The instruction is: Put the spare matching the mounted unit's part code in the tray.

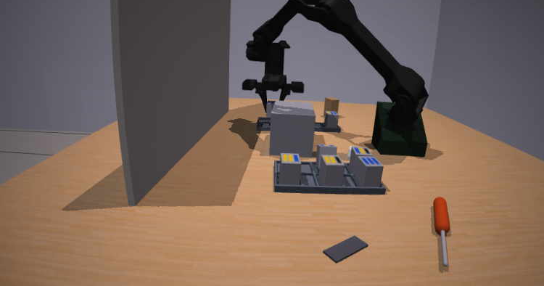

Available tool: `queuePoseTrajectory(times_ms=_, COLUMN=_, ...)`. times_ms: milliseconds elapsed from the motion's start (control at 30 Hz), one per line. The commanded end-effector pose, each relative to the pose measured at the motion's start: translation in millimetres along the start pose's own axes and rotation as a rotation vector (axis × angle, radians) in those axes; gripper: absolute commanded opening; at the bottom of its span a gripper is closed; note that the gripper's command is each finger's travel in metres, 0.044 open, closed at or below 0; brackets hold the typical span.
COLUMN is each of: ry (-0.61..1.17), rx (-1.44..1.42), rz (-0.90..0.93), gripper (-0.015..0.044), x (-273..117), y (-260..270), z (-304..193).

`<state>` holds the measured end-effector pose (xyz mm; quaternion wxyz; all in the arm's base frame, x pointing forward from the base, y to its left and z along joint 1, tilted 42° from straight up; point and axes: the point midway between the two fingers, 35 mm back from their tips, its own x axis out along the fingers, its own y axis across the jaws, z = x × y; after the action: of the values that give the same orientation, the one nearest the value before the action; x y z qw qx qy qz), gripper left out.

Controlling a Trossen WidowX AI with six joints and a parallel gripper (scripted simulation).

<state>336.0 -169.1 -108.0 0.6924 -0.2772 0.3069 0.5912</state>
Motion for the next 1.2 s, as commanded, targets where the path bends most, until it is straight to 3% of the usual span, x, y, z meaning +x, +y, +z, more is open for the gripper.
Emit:
queuePoseTrajectory(times_ms=0, ry=-0.003, rx=0.005, rz=-0.003, gripper=0.0000, x=3.4, y=0.3, z=0.7)
queuePoseTrajectory(times_ms=633, ry=-0.005, rx=0.005, rz=-0.002, gripper=0.0000, x=17.1, y=3.2, z=2.6)
queuePoseTrajectory(times_ms=1167, ry=-0.002, rx=0.000, rz=0.000, gripper=0.0420, x=14.5, y=2.9, z=1.9)
